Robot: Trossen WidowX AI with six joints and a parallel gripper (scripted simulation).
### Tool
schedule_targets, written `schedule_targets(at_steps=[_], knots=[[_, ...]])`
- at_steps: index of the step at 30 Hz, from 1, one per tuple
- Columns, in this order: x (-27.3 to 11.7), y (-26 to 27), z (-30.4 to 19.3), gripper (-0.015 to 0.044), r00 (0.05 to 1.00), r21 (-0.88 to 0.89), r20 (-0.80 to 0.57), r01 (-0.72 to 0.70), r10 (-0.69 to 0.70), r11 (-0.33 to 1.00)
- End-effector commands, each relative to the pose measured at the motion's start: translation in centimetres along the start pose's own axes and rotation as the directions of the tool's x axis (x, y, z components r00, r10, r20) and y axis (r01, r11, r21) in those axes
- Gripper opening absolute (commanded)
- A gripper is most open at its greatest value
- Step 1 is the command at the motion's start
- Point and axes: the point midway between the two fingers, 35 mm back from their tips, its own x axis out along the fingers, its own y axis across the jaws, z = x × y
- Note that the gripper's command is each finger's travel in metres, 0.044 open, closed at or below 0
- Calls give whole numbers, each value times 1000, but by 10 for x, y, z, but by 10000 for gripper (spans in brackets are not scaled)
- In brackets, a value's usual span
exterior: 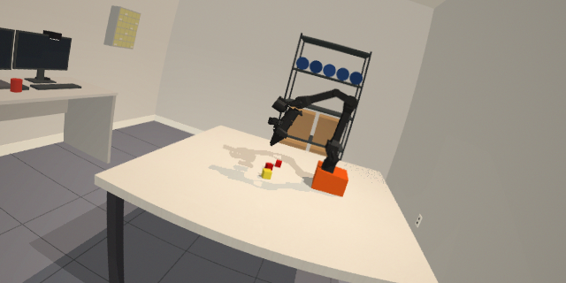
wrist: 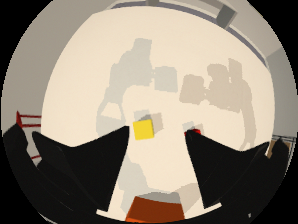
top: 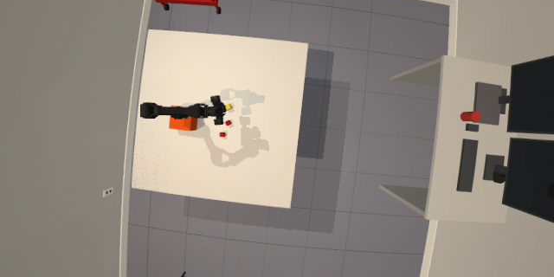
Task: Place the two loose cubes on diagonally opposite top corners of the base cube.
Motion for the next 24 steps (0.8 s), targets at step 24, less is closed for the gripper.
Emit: schedule_targets(at_steps=[24], knots=[[-8, -175, -74, 265, 928, 932, -353, 338, -116, -128]])
